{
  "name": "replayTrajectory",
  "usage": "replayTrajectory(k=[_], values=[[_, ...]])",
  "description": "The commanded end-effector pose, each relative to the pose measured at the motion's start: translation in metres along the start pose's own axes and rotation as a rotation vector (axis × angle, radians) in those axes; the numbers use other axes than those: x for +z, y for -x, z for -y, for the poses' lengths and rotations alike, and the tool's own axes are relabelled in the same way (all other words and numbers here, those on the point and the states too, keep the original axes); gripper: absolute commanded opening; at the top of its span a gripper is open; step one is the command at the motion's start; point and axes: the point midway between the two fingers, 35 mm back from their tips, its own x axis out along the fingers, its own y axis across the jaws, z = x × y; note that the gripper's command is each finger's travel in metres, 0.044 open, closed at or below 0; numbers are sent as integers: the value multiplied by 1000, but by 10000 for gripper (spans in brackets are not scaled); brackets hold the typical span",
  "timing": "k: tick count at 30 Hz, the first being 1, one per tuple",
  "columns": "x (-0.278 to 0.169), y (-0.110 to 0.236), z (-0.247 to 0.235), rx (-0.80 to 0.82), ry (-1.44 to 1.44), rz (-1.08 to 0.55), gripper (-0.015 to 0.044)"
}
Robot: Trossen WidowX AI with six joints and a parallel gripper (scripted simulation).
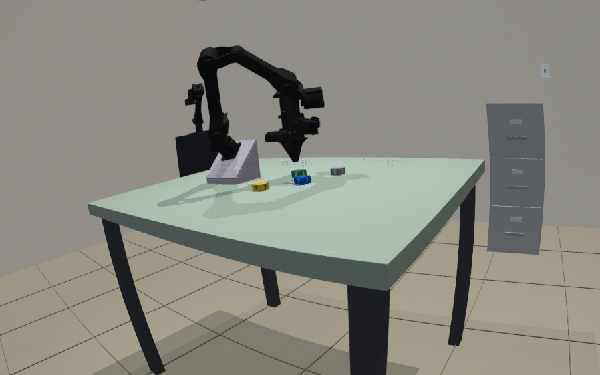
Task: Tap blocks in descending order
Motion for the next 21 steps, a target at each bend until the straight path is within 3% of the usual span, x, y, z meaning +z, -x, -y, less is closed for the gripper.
replayTrajectory(k=[1, 21], values=[[-1, -1, 0, -3, 8, 1, 20], [0, -29, 1, -4, 8, 1, 20]])
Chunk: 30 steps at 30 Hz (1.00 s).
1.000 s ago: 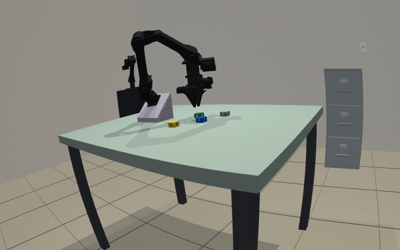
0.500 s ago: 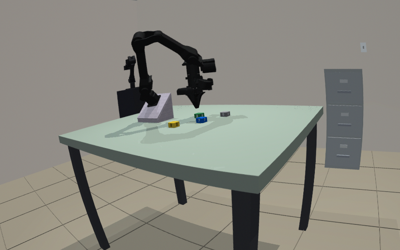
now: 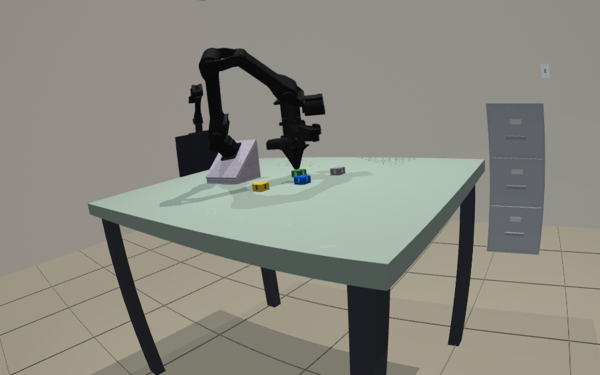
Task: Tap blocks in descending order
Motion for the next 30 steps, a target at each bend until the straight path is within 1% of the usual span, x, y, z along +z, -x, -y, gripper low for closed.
replayTrajectory(k=[1, 8, 12, 18, 19, 22, 24, 30], values=[[-2, -8, 1, -7, 12, -3, 20], [-2, -9, 1, -7, 12, -3, 20], [-2, 19, 0, -5, 11, -3, 20], [-2, 23, 0, -5, 12, -3, 20], [-1, 31, -1, -4, 12, -3, 20], [0, 78, -2, -1, 13, -4, 20], [-2, 99, -1, -2, 13, -4, 20], [-2, 102, -1, -3, 13, -4, 20]])
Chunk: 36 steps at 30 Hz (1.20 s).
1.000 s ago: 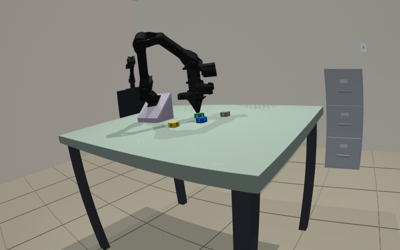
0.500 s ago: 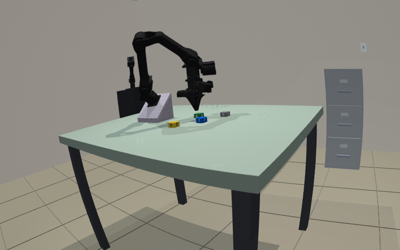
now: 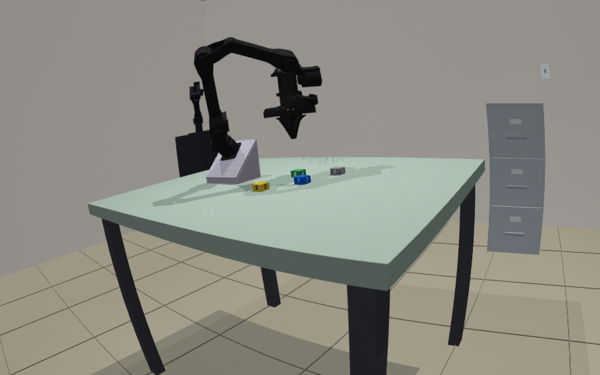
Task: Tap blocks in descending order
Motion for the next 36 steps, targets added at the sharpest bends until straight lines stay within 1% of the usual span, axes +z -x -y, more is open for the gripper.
replayTrajectory(k=[1, 3, 5, 9, 11, 19, 21, 24, 25, 36], values=[[-1, 10, 2, 1, -10, -5, 20], [1, 11, 3, 2, -10, -5, 20], [19, 12, 13, 7, -9, -4, 20], [72, 12, 61, 5, -11, -1, 20], [87, 11, 79, -2, -13, -2, 20], [89, 8, 81, -3, -13, -2, 20], [91, -14, 80, -1, -13, -1, 20], [90, -60, 82, -4, -14, -1, 20], [89, -68, 82, -5, -14, -1, 20], [88, -76, 82, -6, -14, -1, 20]])
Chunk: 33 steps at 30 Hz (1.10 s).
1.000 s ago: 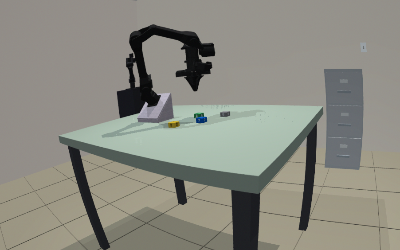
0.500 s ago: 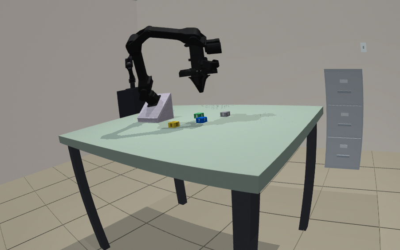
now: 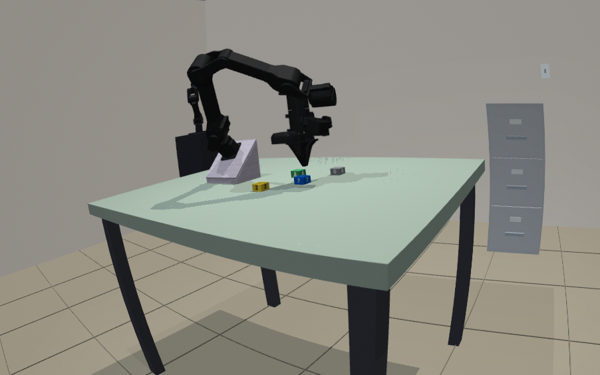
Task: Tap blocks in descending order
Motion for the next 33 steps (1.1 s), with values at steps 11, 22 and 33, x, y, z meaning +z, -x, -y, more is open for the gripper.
replayTrajectory(k=[11, 22, 33], values=[[-2, -25, 0, -5, 10, -3, 20], [-2, -32, 0, -6, 10, -3, 20], [-1, 9, -1, -3, 11, -3, 20]])
